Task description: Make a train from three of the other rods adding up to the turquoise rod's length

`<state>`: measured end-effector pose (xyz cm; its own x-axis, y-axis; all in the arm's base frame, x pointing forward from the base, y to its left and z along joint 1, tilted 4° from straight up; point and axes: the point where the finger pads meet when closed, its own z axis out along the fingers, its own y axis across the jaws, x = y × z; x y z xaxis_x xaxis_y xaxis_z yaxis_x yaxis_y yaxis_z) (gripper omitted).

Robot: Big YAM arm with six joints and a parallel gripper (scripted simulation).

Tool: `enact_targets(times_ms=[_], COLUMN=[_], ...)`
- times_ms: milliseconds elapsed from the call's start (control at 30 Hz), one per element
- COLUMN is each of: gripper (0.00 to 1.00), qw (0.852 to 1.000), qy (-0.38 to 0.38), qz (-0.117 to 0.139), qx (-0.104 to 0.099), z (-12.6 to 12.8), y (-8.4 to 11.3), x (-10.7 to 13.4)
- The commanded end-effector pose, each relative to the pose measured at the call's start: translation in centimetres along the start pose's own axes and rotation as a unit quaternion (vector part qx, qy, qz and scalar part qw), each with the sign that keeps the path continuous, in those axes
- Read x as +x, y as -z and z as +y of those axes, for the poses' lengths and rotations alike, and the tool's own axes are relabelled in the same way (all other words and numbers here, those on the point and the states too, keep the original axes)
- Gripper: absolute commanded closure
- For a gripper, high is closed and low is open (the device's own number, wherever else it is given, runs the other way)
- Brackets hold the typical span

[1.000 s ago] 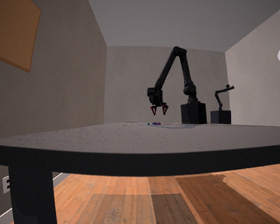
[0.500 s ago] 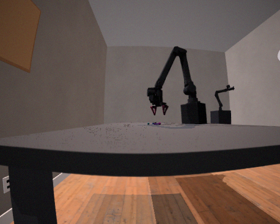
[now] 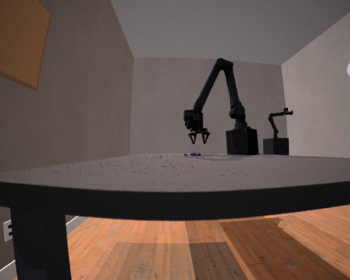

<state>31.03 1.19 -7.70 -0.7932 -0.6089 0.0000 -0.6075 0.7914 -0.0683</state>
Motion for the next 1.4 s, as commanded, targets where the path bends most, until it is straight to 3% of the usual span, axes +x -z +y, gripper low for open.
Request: enact_targets(times_ms=[0, 200, 233, 367, 400, 533, 567, 733, 767, 933, 967, 1133, 1167, 1333, 1367], gripper=[0.00, 0.00, 0.00, 0.00, 0.00, 0.00, 0.00, 0.00, 0.00, 0.00, 0.00, 0.00, 0.00, 0.00, 0.00], qw=[0.997, 0.994, 0.988, 0.989, 0.980, 0.980, 0.970, 0.972, 0.957, 0.959, 0.942, 0.944, 0.924, 0.926, 0.905], qy=[-0.078, -0.113, -0.155, -0.148, -0.198, -0.198, -0.243, -0.236, -0.289, -0.283, -0.336, -0.328, -0.381, -0.376, -0.425], qz=[-0.012, -0.011, -0.012, -0.012, -0.013, -0.012, -0.013, -0.013, -0.015, -0.012, -0.014, -0.014, -0.015, -0.013, -0.014], qx=[0.007, 0.007, 0.007, 0.007, 0.007, 0.007, 0.006, 0.006, 0.006, 0.005, 0.005, 0.005, 0.005, 0.005, 0.005], z=[-0.7, -0.8, -1.1, -0.7, -1.3, -1.3, -1.5, -1.1, -1.7, -1.3, -1.9, -1.5, -2.1, -1.8, -2.3], y=[0.6, 0.6, 0.6, 0.6, 0.7, 0.6, 0.6, 0.6, 0.7, 0.5, 0.6, 0.6, 0.7, 0.5, 0.6], x=[-0.1, 0.0, 0.1, -0.1, 0.2, 0.3, 0.4, 0.2, 0.5, 0.4, 0.7, 0.4, 0.8, 0.7, 1.0])
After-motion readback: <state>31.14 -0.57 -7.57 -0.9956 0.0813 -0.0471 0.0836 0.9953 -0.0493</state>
